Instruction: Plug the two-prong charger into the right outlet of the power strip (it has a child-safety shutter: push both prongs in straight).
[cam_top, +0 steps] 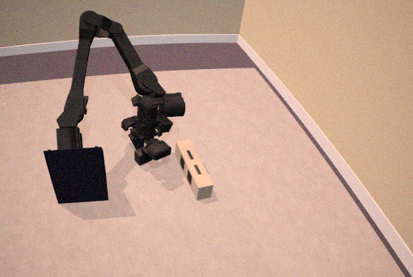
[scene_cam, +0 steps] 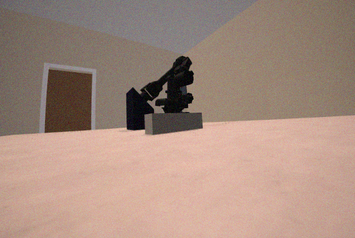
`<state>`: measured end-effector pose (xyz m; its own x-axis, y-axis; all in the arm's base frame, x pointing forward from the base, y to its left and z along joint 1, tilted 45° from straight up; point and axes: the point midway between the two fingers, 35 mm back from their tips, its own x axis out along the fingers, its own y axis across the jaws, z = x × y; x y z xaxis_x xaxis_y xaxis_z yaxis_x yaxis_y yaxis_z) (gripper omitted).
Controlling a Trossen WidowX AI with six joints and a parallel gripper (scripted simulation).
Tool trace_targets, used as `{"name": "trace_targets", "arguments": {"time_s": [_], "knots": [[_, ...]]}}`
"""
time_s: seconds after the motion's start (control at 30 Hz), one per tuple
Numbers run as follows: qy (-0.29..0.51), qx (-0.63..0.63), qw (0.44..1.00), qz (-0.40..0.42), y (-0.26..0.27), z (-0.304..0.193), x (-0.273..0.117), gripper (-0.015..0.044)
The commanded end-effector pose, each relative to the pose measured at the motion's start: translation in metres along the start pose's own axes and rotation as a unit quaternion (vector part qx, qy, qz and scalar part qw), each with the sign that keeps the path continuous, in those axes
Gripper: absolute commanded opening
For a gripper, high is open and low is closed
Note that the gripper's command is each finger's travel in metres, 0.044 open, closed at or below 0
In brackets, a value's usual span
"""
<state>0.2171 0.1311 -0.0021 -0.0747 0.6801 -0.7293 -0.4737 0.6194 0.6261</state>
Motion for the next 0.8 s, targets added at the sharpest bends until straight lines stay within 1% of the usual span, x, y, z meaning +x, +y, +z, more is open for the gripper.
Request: {"name": "trace_targets", "arguments": {"time_s": [0.0, 0.3, 0.77], "knots": [[-0.003, -0.004, 1.000, -0.002, -0.001, 0.001, -0.014, 0.0000], [-0.003, -0.002, 1.000, 0.001, -0.003, -0.006, -0.042, 0.0000], [-0.003, 0.023, 1.000, 0.002, -0.019, -0.006, -0.038, 0.0000]]}}
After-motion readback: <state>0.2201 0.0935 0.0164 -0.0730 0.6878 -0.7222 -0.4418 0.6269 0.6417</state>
